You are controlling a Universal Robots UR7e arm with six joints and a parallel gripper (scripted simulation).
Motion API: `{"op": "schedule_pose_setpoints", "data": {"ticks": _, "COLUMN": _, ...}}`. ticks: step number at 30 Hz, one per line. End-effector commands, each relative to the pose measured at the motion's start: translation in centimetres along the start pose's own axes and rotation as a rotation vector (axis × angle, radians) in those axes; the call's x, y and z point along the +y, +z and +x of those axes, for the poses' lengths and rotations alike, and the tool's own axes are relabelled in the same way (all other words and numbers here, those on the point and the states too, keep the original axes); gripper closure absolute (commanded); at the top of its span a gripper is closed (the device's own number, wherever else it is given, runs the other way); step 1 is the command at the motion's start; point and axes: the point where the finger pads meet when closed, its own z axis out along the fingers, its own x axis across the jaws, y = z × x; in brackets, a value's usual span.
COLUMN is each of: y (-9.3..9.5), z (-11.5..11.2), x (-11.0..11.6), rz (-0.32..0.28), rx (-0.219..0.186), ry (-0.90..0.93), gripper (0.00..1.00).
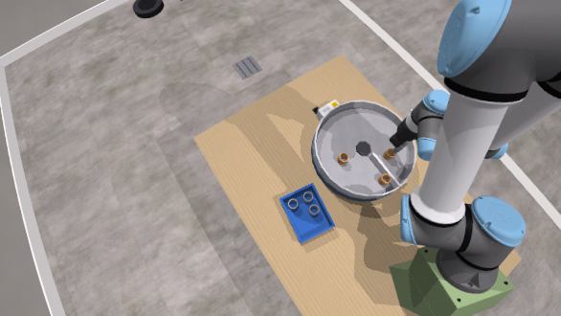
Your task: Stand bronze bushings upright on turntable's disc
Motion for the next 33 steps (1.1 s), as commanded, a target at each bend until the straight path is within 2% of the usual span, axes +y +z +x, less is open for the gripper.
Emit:
{"op": "schedule_pose_setpoints", "data": {"ticks": 1, "y": -1.47, "z": 0.15, "x": -0.25, "rz": 0.006, "rx": 0.008, "ry": 0.002, "gripper": 0.62}}
{"op": "schedule_pose_setpoints", "data": {"ticks": 33, "y": -1.65, "z": 0.1, "x": -0.14, "rz": 0.005, "rx": 0.008, "ry": 0.001, "gripper": 0.62}}
